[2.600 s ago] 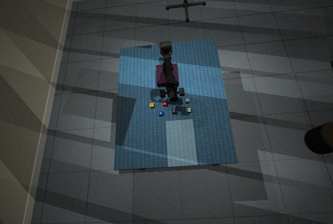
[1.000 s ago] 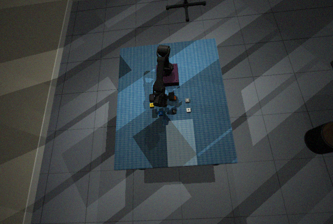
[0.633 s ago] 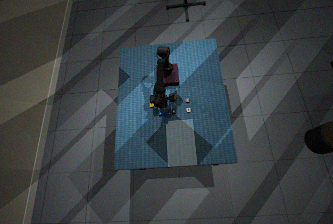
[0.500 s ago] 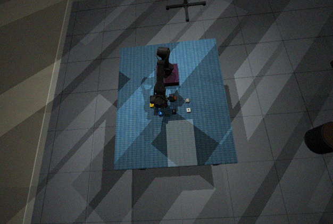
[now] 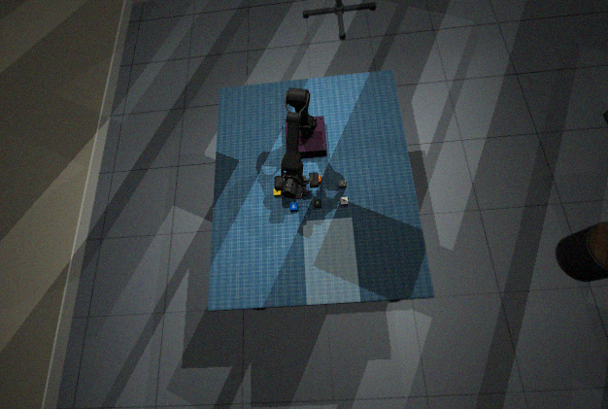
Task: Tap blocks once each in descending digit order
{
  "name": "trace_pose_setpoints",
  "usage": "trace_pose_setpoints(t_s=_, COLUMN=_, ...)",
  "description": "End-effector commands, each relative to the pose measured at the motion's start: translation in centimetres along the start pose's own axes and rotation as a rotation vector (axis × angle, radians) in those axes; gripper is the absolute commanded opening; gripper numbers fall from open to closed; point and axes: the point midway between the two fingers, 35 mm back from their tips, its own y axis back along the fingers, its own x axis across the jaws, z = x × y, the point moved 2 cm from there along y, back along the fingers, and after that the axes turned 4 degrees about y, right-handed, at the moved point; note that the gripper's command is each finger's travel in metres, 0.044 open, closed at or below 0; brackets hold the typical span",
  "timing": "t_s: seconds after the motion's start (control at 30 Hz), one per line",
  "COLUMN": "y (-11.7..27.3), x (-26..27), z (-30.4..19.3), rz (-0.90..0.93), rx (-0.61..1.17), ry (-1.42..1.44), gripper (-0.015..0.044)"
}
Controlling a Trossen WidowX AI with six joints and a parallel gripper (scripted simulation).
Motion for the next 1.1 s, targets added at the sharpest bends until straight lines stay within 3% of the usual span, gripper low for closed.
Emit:
trace_pose_setpoints(t_s=0.0, y=1.8, x=0.0, z=0.0, rz=-0.001, rx=0.002, ry=-0.002, gripper=0.0020)
trace_pose_setpoints(t_s=0.23, y=3.0, x=0.0, z=0.0, rz=-0.002, rx=0.002, ry=-0.003, gripper=0.0020)
trace_pose_setpoints(t_s=0.43, y=10.6, x=0.0, z=0.0, rz=-0.002, rx=0.002, ry=-0.003, gripper=0.0020)
trace_pose_setpoints(t_s=0.7, y=10.8, x=-0.2, z=0.0, rz=-0.003, rx=0.002, ry=-0.003, gripper=0.0020)
trace_pose_setpoints(t_s=0.9, y=10.9, x=-8.1, z=-0.5, rz=-0.010, rx=0.003, ry=-0.003, gripper=0.0020)
trace_pose_setpoints(t_s=1.07, y=10.9, x=-9.1, z=-0.8, rz=-0.011, rx=0.003, ry=-0.003, gripper=0.0020)
